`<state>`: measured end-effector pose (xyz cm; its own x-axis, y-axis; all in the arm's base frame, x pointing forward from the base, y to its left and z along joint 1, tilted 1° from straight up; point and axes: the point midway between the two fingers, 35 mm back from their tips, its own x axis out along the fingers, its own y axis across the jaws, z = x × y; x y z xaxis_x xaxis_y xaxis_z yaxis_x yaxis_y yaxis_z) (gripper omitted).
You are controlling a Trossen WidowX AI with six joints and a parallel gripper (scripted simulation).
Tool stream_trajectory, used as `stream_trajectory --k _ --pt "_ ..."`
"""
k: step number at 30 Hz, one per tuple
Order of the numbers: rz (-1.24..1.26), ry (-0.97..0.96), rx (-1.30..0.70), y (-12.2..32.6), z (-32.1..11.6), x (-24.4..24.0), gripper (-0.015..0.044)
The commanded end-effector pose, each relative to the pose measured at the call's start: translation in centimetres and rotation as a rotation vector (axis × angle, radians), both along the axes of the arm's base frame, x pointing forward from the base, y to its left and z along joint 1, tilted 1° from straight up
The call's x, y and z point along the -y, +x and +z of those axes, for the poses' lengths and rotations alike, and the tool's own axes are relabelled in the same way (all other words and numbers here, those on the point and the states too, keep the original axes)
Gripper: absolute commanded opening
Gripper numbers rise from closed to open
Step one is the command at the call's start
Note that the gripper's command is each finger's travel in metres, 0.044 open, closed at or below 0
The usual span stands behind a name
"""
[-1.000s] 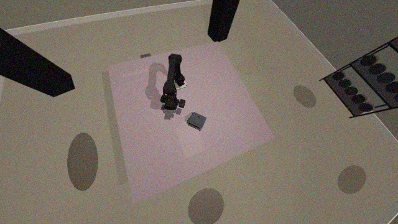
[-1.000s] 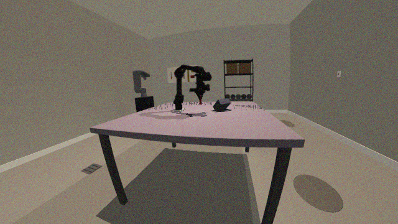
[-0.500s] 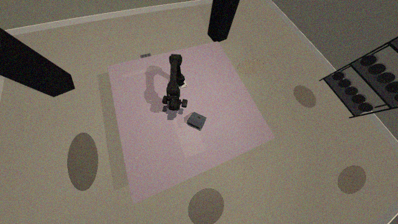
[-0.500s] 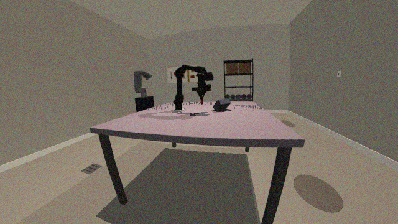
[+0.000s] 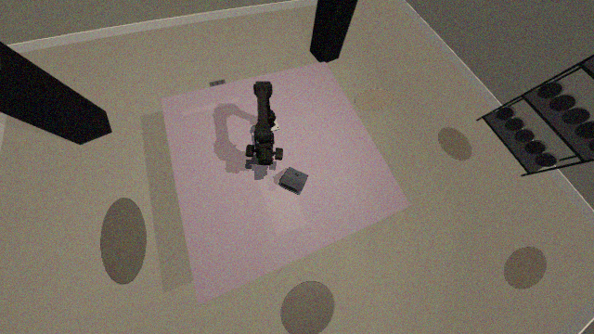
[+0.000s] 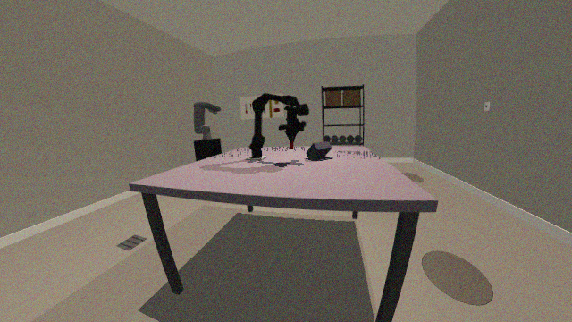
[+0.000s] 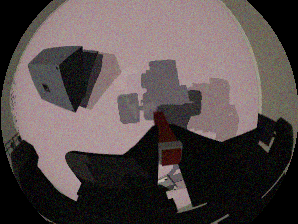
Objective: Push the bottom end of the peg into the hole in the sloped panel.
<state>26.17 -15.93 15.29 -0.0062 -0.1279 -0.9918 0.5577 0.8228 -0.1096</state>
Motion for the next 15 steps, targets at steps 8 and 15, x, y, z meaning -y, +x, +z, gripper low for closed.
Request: stream_trajectory --k 8,15 --pt "0.078 -0.041 -0.010 1.0 0.2 -0.7 0.0000" --pt "0.125 -0.065 -0.017 1.5 0.2 -1.3 0.0000"
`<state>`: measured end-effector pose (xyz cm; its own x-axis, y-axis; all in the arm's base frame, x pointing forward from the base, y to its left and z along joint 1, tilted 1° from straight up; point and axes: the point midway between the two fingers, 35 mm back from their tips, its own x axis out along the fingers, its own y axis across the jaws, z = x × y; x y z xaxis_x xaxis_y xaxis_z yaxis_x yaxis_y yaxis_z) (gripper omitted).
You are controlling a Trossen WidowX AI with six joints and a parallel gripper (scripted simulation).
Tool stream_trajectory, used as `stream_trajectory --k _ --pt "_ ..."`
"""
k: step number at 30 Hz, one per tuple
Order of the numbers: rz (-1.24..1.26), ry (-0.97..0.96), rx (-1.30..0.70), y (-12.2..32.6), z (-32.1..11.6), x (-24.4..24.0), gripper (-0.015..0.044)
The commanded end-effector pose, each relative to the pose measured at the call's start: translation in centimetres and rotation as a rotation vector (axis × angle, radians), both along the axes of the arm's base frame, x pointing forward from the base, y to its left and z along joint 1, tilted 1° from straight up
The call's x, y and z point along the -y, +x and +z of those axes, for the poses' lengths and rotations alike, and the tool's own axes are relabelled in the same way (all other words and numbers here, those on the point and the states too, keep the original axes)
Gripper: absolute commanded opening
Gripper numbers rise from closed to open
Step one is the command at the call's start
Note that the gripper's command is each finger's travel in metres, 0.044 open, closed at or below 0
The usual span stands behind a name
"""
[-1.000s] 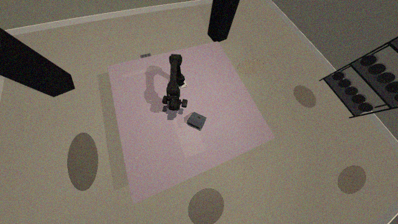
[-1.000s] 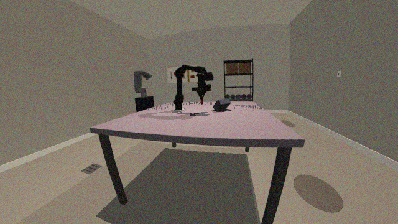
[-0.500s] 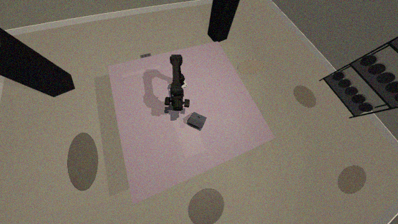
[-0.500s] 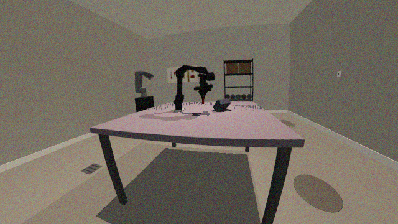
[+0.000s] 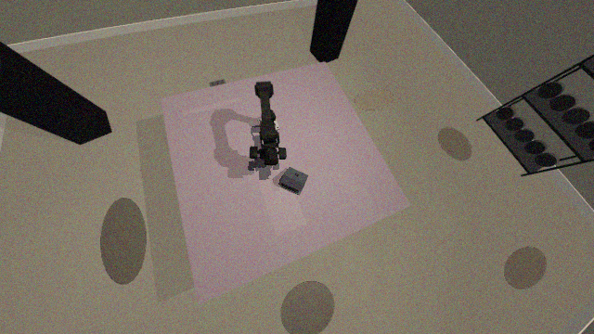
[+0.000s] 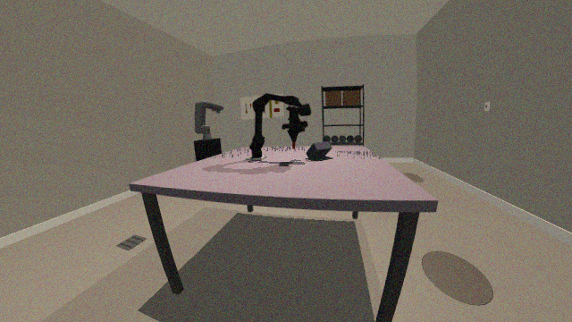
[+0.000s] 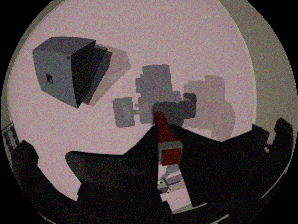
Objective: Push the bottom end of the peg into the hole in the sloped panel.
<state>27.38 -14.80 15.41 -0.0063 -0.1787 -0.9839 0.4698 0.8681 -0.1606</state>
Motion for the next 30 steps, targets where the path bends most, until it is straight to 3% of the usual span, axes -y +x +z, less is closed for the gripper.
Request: stream_trajectory --k 1,30 --pt "0.030 -0.018 -0.002 0.4 0.1 -0.2 0.0000" --pt "0.223 -0.118 -0.025 2.6 0.5 -2.8 0.0000"
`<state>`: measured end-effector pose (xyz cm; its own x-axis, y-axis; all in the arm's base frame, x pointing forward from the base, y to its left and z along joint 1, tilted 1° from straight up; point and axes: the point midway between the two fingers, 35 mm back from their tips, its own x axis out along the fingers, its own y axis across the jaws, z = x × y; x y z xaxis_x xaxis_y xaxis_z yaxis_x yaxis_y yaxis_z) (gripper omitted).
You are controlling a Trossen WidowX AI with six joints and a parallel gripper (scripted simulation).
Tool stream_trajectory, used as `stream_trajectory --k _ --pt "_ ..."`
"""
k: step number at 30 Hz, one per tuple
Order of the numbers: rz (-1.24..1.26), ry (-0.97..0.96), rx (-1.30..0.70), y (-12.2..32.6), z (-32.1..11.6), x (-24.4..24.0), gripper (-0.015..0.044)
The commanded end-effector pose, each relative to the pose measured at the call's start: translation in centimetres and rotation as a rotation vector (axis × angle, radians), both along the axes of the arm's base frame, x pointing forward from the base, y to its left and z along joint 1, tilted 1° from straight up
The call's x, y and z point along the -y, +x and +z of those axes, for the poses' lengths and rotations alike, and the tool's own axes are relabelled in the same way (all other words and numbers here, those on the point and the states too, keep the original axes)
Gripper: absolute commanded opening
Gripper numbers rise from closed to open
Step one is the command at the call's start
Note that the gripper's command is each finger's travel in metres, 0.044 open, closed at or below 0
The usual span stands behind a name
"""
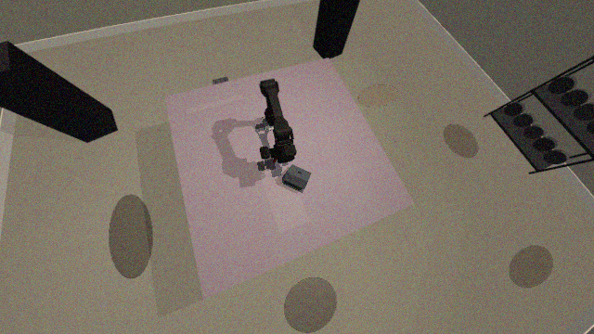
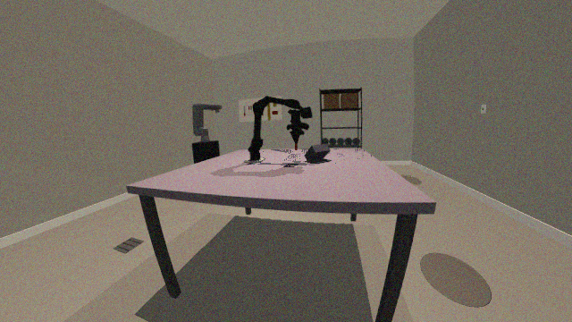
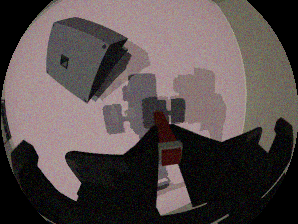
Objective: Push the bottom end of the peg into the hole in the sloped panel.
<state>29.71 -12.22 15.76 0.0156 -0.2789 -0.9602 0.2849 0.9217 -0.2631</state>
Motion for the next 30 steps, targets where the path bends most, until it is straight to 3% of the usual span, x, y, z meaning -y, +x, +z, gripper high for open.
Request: stream_trajectory --k 1,30 --pt "0.030 -0.018 -0.001 0.4 0.1 -0.3 0.0000" --pt "0.218 -0.121 -0.014 2.4 0.6 -3.3 0.0000"
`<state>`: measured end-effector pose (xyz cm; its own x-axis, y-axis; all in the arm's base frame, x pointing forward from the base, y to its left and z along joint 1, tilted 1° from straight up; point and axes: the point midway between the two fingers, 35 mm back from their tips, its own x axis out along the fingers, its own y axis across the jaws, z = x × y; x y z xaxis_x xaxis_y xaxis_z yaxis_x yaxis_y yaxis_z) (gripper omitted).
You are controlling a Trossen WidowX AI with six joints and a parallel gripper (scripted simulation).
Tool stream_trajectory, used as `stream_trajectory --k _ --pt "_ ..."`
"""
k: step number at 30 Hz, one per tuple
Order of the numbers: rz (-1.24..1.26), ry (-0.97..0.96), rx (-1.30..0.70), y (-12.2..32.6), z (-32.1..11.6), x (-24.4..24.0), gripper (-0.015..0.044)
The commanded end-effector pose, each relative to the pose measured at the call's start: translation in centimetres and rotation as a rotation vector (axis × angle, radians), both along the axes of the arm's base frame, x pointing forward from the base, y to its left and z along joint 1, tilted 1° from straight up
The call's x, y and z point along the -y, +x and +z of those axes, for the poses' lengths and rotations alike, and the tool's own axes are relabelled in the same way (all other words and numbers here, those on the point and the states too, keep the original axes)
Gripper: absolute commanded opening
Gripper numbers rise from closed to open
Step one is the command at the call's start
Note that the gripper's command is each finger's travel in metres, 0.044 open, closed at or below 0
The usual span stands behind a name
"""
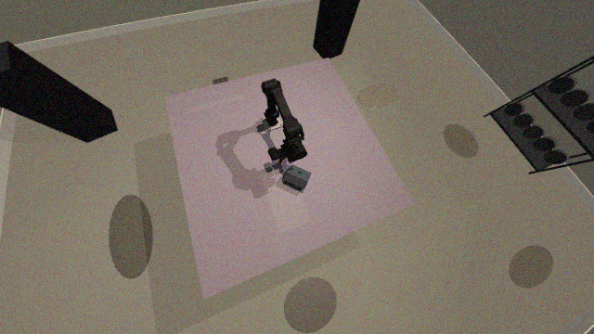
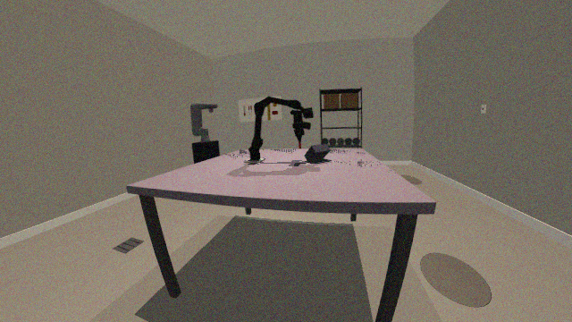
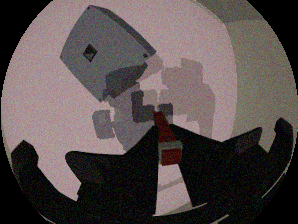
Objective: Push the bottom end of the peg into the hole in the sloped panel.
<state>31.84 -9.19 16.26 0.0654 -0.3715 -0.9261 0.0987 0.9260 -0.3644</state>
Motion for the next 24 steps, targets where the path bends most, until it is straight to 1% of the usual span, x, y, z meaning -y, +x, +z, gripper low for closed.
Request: stream_trajectory --k 1,24 --pt "0.029 -0.018 0.001 0.4 0.2 -0.4 0.0000" --pt "0.175 -0.101 -0.003 1.8 0.7 -3.1 0.0000"
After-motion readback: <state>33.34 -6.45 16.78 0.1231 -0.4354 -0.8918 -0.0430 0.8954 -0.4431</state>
